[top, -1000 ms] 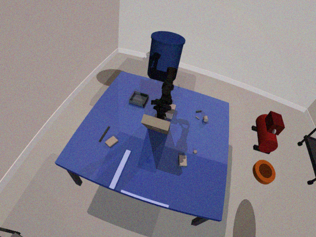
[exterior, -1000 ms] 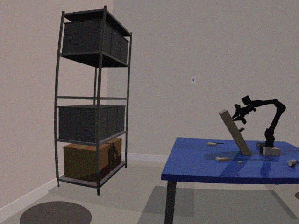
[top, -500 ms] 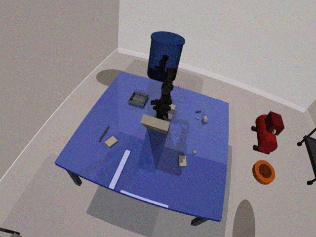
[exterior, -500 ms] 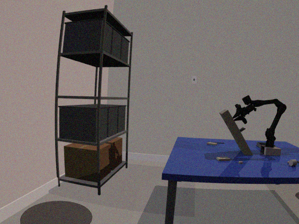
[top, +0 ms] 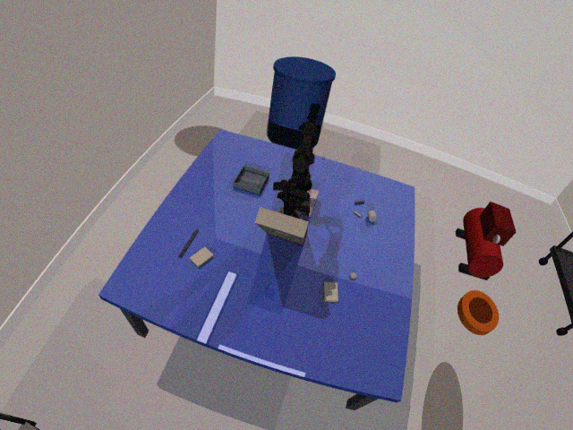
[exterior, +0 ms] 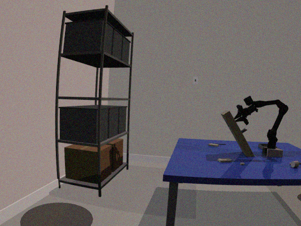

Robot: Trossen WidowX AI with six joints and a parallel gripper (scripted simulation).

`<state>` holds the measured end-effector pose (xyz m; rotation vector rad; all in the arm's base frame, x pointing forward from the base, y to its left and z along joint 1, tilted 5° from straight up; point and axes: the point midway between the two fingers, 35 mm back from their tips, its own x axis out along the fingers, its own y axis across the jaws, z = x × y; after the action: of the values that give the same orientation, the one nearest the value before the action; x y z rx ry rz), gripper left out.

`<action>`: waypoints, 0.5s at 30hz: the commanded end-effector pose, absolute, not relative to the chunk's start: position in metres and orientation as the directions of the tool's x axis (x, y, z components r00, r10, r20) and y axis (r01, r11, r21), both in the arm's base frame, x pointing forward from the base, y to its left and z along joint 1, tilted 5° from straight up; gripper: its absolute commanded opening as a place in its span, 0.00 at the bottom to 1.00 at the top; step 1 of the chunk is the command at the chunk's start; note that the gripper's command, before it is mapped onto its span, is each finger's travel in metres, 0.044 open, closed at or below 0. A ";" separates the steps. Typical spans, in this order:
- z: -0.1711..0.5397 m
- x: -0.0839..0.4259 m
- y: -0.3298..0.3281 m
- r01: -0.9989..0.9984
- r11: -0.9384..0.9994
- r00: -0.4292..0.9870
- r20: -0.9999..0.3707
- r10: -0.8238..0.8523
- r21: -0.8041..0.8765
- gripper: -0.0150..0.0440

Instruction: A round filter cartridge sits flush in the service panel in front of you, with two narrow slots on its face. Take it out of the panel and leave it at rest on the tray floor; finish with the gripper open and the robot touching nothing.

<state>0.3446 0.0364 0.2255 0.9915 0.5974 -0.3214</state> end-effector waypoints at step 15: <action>0.224 0.347 0.037 0.509 0.522 0.796 -0.605 0.017 0.684 0.44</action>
<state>0.3468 0.0366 0.2248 0.9922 0.5955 -0.3210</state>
